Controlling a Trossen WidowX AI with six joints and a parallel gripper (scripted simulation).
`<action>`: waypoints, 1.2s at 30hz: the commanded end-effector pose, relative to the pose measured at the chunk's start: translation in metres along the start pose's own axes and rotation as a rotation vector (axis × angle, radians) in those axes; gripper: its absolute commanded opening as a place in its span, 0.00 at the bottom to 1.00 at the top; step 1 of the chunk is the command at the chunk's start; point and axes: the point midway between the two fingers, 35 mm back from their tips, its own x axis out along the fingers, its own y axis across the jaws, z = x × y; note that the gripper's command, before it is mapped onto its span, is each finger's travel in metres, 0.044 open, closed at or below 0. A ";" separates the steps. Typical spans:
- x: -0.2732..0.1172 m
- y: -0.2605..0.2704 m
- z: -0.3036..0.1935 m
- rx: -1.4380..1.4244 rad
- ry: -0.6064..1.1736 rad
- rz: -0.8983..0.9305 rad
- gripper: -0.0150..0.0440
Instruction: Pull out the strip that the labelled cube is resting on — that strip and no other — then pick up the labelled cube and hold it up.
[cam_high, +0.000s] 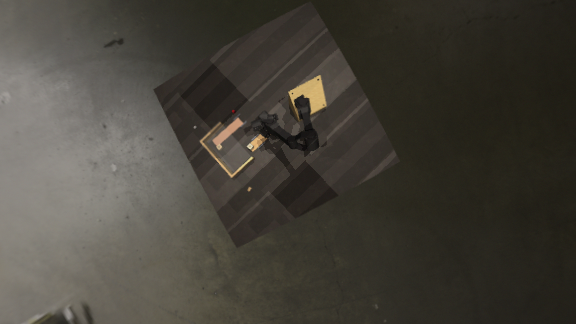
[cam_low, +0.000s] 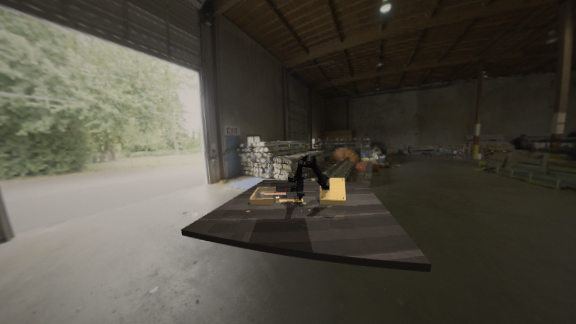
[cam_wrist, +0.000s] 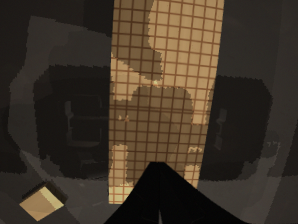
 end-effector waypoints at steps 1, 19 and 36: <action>0.004 0.002 -0.016 0.012 0.029 0.006 0.25; 0.004 0.002 -0.021 0.013 0.029 0.006 0.25; -0.001 0.000 -0.010 0.003 0.004 0.002 0.25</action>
